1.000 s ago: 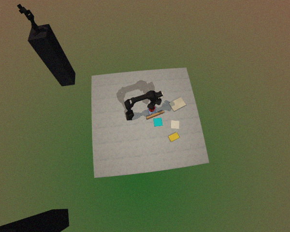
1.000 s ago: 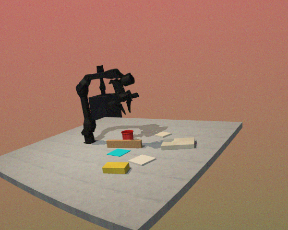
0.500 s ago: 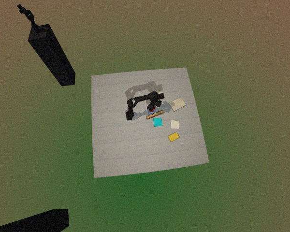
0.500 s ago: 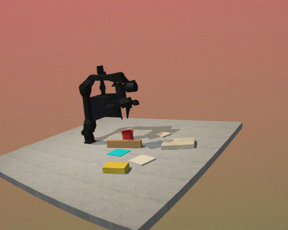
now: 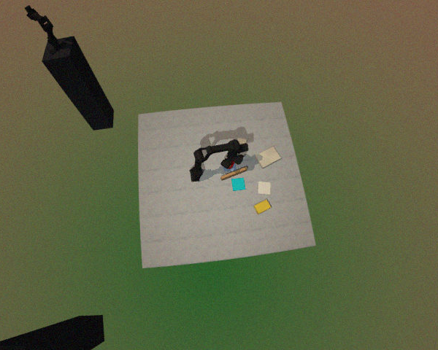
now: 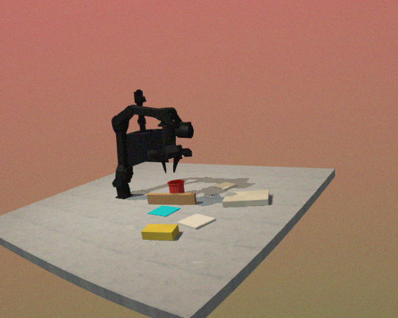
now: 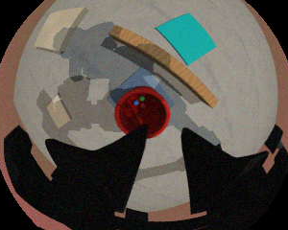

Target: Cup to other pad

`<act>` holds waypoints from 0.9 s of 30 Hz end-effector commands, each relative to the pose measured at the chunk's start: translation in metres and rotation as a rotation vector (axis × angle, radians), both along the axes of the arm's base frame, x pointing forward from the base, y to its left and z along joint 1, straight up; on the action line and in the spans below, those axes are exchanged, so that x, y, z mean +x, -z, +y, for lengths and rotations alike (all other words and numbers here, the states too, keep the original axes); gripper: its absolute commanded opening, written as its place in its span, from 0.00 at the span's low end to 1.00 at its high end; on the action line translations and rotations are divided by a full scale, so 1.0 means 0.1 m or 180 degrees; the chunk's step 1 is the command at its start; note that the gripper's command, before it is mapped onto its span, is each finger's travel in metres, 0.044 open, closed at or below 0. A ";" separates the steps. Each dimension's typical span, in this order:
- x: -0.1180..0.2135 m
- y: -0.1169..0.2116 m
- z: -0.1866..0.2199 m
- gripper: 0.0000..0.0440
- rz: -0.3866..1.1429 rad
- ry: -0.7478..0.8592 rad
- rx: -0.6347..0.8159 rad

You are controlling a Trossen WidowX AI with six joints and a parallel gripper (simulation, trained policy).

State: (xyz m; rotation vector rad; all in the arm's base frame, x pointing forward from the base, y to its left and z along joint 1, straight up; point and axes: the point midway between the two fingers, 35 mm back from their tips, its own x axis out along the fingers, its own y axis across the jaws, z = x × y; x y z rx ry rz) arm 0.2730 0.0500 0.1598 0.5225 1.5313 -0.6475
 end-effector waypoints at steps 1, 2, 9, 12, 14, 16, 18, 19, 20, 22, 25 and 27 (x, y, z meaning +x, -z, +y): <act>-0.03 0.12 -0.01 0.37 0.0088 0.0042 -0.0061; -0.04 0.15 -0.01 0.37 0.0105 0.0048 -0.0072; -0.07 0.35 -0.01 0.38 0.0203 0.0071 -0.0136; -0.08 0.45 -0.01 0.38 0.0236 0.0066 -0.0157; -0.08 0.51 -0.01 0.38 0.0256 0.0057 -0.0169; -0.09 0.58 -0.01 0.38 0.0275 0.0042 -0.0180; -0.10 0.65 0.00 0.38 0.0292 0.0022 -0.0188; -0.10 0.69 0.00 0.38 0.0301 0.0010 -0.0191; -0.11 0.73 0.00 0.38 0.0308 -0.0004 -0.0194; -0.12 0.81 0.00 0.38 0.0322 -0.0034 -0.0194; -0.13 0.92 0.01 0.38 0.0340 -0.0089 -0.0186; -0.14 0.98 0.01 0.32 0.0343 -0.0136 -0.0177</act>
